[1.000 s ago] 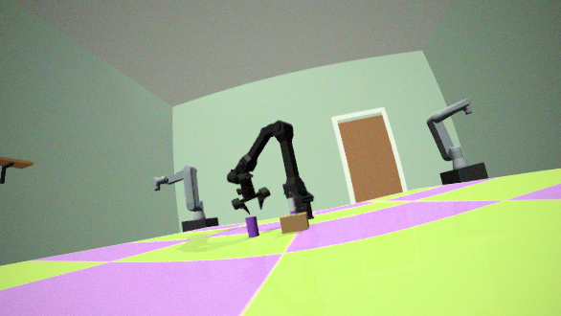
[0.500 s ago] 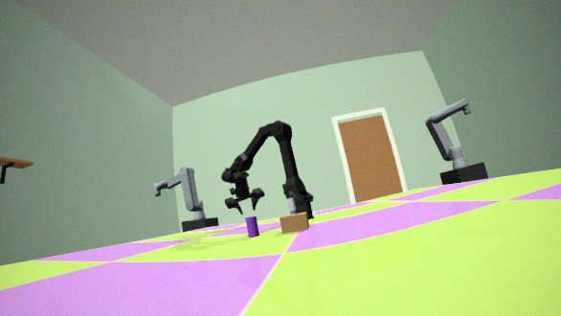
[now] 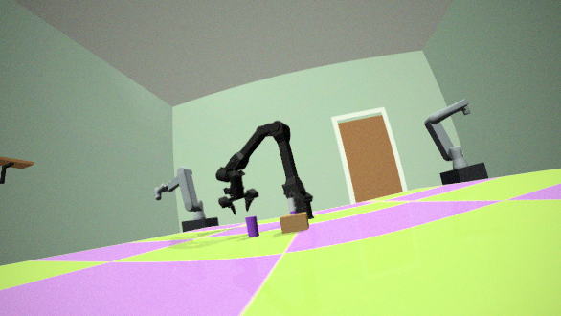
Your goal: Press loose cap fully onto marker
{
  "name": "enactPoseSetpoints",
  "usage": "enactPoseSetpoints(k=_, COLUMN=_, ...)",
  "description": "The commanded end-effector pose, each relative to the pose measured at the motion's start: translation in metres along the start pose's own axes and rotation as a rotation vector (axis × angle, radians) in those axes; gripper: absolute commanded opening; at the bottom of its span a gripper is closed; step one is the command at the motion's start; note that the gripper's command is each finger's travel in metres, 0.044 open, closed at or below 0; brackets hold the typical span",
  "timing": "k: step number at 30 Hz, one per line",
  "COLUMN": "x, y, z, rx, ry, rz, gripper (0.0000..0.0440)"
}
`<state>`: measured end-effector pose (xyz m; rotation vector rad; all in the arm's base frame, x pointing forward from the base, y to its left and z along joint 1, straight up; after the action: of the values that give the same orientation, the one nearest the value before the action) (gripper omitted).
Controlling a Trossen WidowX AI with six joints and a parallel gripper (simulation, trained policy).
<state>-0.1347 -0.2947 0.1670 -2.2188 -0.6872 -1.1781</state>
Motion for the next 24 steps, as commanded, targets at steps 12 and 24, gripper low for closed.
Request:
enactPoseSetpoints(k=12, x=0.012, y=0.027, z=0.001, rx=0.063, ry=0.001, rz=-0.079, gripper=0.0297)
enactPoseSetpoints(k=24, x=0.023, y=0.049, z=0.004, rx=0.106, ry=0.003, rz=-0.135, gripper=0.0297)
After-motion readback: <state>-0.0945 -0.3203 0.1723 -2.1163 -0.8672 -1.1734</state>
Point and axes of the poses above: the point midway between the two fingers, 35 mm back from their tips, its own x axis back along the fingers, its own y axis across the jaws, z = x × y, the point moved 8 cm from there along x, back along the fingers, and after that the axes turned 6 degrees about x, right-handed, at the moved point
